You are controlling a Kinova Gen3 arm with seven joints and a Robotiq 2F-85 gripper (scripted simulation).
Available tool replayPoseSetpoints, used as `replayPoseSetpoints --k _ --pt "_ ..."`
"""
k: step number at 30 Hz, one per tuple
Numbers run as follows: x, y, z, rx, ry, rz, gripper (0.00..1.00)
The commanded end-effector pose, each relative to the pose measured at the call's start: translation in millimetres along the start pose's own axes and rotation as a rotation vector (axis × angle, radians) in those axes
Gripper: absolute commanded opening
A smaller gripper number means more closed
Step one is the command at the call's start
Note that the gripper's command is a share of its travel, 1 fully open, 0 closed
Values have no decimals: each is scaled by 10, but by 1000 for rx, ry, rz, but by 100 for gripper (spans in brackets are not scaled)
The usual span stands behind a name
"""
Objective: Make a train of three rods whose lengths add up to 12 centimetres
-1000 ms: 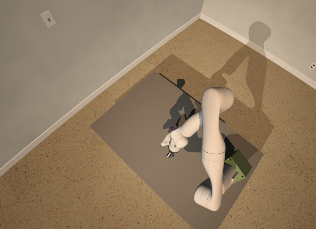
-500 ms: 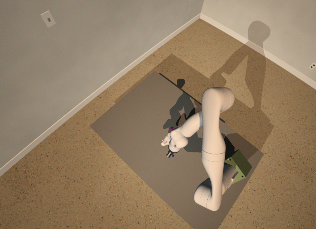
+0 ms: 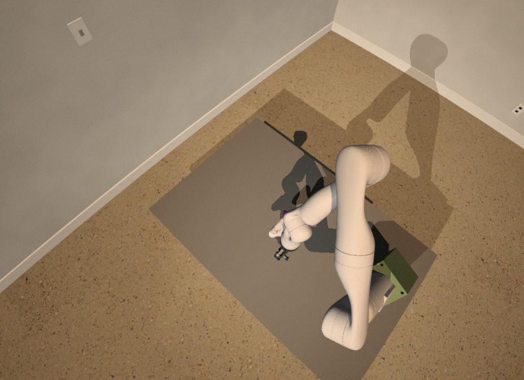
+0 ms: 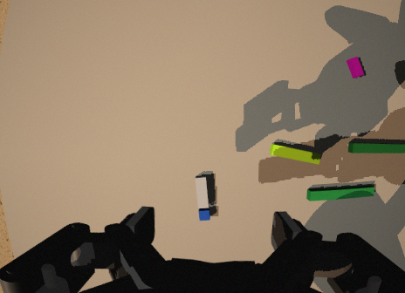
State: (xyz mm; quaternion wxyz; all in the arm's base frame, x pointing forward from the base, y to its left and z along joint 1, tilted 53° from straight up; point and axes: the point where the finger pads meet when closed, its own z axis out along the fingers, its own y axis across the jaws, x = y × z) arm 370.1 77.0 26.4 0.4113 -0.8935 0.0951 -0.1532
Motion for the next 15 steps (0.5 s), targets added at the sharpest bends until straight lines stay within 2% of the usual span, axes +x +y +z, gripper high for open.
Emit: replayPoseSetpoints --k 1,9,11,15 --pt "98 159 18 -8 8 114 100" --pt "312 826 105 -21 6 704 100" --pt "312 826 105 -21 6 704 100" --pt "383 1198 143 -15 6 1032 100"
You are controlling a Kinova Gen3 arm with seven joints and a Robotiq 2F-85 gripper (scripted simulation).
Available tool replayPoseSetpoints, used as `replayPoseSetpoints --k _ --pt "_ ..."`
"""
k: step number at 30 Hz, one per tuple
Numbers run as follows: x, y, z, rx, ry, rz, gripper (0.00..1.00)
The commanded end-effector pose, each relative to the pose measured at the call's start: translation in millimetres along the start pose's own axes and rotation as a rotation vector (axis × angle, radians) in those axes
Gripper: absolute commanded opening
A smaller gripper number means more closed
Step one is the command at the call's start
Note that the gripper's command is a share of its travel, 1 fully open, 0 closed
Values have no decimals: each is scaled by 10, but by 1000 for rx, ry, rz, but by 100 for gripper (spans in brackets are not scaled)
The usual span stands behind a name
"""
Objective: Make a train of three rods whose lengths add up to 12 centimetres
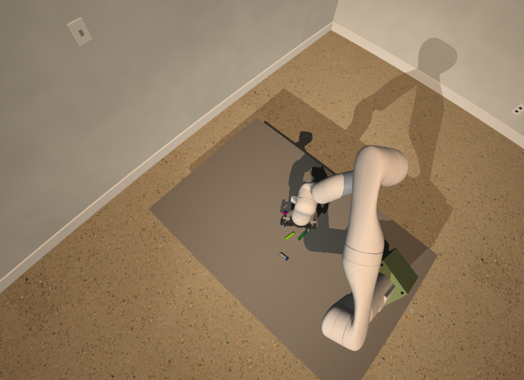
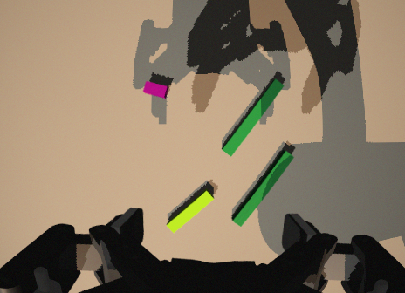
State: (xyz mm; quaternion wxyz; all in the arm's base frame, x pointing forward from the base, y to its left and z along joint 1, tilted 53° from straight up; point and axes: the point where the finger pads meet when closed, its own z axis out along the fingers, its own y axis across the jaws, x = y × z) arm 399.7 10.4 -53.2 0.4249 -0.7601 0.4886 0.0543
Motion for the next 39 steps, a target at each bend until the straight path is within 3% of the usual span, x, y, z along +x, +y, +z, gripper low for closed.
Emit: replayPoseSetpoints --k 1,8,16,17,39 --pt "252 89 30 18 5 166 100" --pt "647 323 77 34 -11 567 100" --pt "700 358 83 37 -14 622 100" --pt "700 358 83 37 -14 622 24" --pt "700 358 83 37 -14 622 24"
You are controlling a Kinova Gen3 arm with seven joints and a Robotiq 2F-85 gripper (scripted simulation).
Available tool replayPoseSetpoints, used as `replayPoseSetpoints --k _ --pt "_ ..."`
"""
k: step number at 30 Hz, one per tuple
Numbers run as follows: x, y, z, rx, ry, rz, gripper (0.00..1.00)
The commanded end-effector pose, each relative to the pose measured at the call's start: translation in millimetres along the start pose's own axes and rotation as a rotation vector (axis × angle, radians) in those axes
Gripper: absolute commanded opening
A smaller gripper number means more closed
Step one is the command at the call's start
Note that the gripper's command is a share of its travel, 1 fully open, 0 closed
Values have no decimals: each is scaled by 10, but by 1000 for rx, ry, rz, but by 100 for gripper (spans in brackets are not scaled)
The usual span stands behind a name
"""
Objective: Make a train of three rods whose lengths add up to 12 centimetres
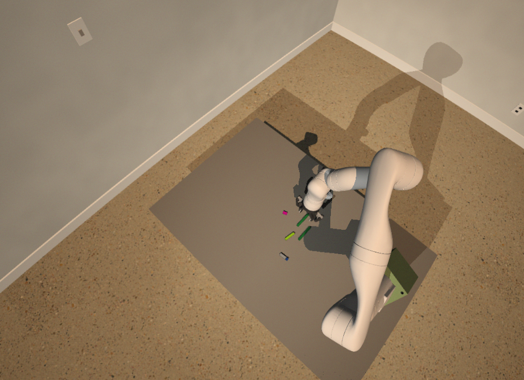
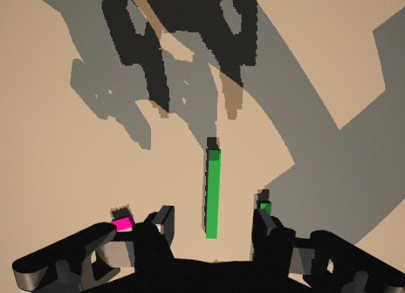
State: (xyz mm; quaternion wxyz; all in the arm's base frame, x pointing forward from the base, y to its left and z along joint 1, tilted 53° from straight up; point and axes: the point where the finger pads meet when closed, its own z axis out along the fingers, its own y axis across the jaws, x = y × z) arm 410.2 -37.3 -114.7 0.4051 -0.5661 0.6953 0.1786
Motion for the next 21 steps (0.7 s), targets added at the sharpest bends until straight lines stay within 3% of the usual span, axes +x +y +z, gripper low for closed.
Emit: replayPoseSetpoints --k 1,21 --pt "5 -5 -7 1 1 0 24" --pt "5 -5 12 1 1 0 24"
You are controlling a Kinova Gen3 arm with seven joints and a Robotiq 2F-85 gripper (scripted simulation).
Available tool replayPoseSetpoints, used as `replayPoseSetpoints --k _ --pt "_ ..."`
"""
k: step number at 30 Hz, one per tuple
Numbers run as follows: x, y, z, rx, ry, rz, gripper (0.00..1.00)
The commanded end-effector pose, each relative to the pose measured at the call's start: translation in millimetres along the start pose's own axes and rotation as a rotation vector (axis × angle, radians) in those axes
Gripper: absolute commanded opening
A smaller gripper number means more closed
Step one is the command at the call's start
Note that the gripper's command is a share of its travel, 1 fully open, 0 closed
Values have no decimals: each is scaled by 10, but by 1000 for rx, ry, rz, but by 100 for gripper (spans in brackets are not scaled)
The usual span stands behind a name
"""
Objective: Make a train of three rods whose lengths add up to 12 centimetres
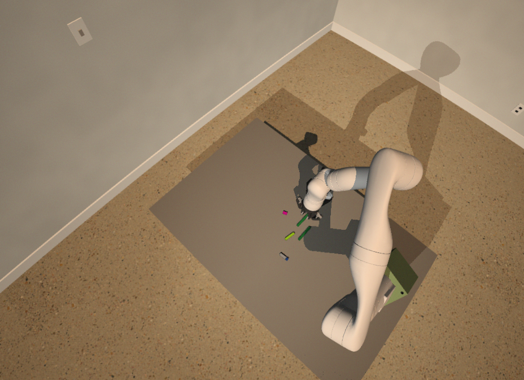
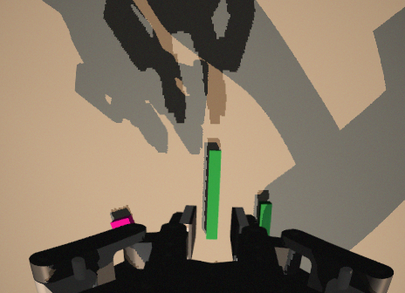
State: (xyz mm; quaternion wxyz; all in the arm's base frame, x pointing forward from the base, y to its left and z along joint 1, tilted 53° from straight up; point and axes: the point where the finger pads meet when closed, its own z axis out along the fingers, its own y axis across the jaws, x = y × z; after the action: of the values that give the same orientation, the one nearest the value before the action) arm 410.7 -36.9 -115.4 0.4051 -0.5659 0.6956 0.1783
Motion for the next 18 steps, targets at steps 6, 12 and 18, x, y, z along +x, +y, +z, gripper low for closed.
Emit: replayPoseSetpoints --k 6,12,18 --pt "2 -3 31 0 1 0 24" --pt "2 -3 93 0 1 0 24" --pt "2 -4 177 0 1 0 24"
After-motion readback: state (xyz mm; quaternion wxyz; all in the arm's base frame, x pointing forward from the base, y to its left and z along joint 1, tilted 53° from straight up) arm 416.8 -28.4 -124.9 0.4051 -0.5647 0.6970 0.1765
